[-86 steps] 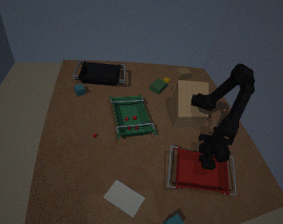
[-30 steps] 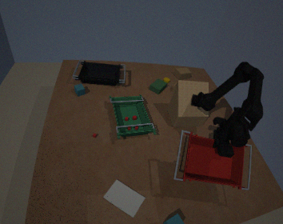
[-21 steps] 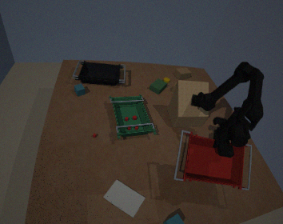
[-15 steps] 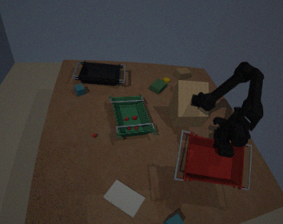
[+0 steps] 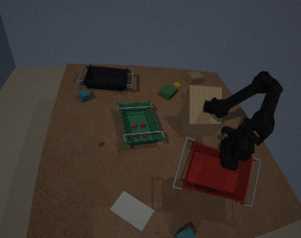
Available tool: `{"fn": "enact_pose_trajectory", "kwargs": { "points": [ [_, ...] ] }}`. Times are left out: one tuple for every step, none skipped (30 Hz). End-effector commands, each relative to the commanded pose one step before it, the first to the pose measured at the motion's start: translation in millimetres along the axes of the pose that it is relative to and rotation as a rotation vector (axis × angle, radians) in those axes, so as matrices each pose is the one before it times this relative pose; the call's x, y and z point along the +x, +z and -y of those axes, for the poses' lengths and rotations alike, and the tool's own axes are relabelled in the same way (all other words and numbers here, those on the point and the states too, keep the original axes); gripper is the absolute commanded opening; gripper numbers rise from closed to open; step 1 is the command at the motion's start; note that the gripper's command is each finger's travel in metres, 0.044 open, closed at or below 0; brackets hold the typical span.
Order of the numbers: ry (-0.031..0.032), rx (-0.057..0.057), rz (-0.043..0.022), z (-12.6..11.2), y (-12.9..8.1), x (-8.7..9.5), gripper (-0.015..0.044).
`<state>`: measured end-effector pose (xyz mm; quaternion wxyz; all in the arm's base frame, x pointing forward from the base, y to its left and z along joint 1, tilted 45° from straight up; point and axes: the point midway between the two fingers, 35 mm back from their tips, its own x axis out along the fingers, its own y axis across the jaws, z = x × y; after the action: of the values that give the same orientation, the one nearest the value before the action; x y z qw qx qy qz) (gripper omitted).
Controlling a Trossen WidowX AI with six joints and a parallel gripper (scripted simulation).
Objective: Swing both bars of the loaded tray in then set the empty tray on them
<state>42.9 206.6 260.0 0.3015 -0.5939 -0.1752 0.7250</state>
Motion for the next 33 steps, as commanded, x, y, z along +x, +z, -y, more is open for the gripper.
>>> {"fn": "enact_pose_trajectory", "kwargs": {
  "points": [
    [-0.00333, 0.0253, -0.01805, 7.52, -12.23, -0.31, 0.0],
    [0.00486, 0.0084, -0.00315, 0.72, -3.21, 1.26, 0.0],
    [0.0048, 0.0085, -0.00305, 0.71, -3.24, 1.25, 0.0],
    [0.00474, 0.0085, -0.00294, 0.7, -3.27, 1.23, 0.0],
    [0.00468, 0.0086, -0.00284, 0.69, -3.29, 1.22, 0.0],
    [0.00462, 0.0087, -0.00274, 0.68, -3.32, 1.2, 0.0],
    [0.00455, 0.0087, -0.00264, 0.67, -3.35, 1.18, 0.0],
    [0.00449, 0.0088, -0.00254, 0.66, -3.37, 1.17, 0.0],
    [0.00442, 0.0089, -0.00244, 0.65, -3.4, 1.15, 0.0],
    [0.00436, 0.0089, -0.00234, 0.64, -3.42, 1.14, 0.0],
    [0.00429, 0.009, -0.00223, 0.63, -3.45, 1.12, 0.0],
    [0.00422, 0.009, -0.00213, 0.61, -3.47, 1.1, 0.0],
    [0.00415, 0.0091, -0.00203, 0.6, -3.5, 1.08, 0.0],
    [0.00408, 0.0091, -0.00193, 0.59, -3.52, 1.07, 0.0],
    [0.00401, 0.0092, -0.00183, 0.58, -3.55, 1.05, 0.0],
    [0.00394, 0.0092, -0.00173, 0.56, -3.57, 1.03, 0.0],
    [0.00387, 0.0093, -0.00163, 0.55, -3.6, 1.02, 0.0],
    [0.0038, 0.0093, -0.00153, 0.54, -3.62, 1.0, 0.0],
    [0.00372, 0.0094, -0.00143, 0.53, -3.64, 0.98, 0.0],
    [0.00365, 0.0094, -0.00133, 0.51, -3.67, 0.96, 0.0],
    [0.00357, 0.0095, -0.00123, 0.5, -3.69, 0.95, 0.0],
    [0.0035, 0.0095, -0.00114, 0.49, -3.71, 0.93, 0.0],
    [0.00342, 0.0096, -0.00104, 0.47, -3.73, 0.91, 0.0],
    [0.00334, 0.0096, -0.00094, 0.46, -3.76, 0.89, 0.0],
    [0.00326, 0.0097, -0.00084, 0.44, -3.78, 0.87, 0.0],
    [0.00318, 0.0097, -0.00074, 0.43, -3.8, 0.85, 0.0],
    [0.0031, 0.0097, -0.00065, 0.42, -3.82, 0.83, 0.0],
    [0.00302, 0.0098, -0.00055, 0.4, -3.84, 0.82, 0.0],
    [0.00294, 0.0098, -0.00046, 0.39, -3.86, 0.8, 0.0],
    [0.00286, 0.0099, -0.00036, 0.37, -3.88, 0.78, 0.0],
    [0.00277, 0.0099, -0.00026, 0.36, -3.9, 0.76, 0.0],
    [0.00269, 0.0099, -0.00017, 0.34, -3.92, 0.74, 0.0],
    [0.00261, 0.01, -0.00007, 0.33, -3.94, 0.72, 0.0]
  ]
}}
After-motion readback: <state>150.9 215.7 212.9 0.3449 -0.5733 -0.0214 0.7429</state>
